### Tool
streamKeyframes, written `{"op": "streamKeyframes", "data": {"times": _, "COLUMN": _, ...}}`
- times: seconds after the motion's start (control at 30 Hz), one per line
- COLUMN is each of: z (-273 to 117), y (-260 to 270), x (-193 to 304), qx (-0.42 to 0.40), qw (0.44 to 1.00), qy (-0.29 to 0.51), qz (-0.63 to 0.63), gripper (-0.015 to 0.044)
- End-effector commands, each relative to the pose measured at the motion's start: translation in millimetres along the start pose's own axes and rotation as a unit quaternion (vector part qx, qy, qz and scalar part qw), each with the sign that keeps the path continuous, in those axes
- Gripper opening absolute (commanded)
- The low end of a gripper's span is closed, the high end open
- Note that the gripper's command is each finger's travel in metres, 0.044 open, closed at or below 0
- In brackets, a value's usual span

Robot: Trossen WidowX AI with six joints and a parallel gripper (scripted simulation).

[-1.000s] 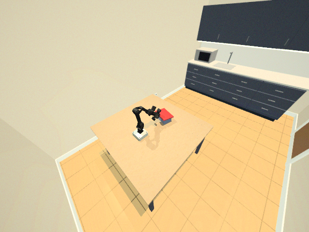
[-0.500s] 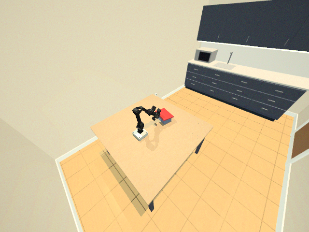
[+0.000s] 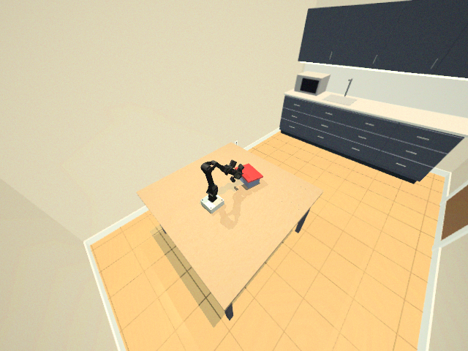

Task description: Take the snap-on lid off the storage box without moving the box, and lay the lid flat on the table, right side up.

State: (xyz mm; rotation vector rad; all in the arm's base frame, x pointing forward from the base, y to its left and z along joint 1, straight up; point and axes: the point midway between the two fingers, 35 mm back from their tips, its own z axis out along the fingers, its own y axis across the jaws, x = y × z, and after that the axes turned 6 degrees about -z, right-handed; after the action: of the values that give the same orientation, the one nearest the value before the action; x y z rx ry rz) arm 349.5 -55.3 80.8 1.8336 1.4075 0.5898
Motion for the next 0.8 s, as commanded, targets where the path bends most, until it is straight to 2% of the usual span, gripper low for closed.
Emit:
{"op": "streamKeyframes", "data": {"times": 0.0, "z": 0.5, "y": 0.5, "x": 0.0, "qx": 0.0, "qw": 1.0, "qy": 0.001, "qz": -0.001, "gripper": 0.0}}
{"op": "streamKeyframes", "data": {"times": 0.77, "z": 1.9, "y": 1.7, "x": -0.1, "qx": 0.0, "qw": 1.0, "qy": 0.001, "qz": -0.001, "gripper": 0.0}}
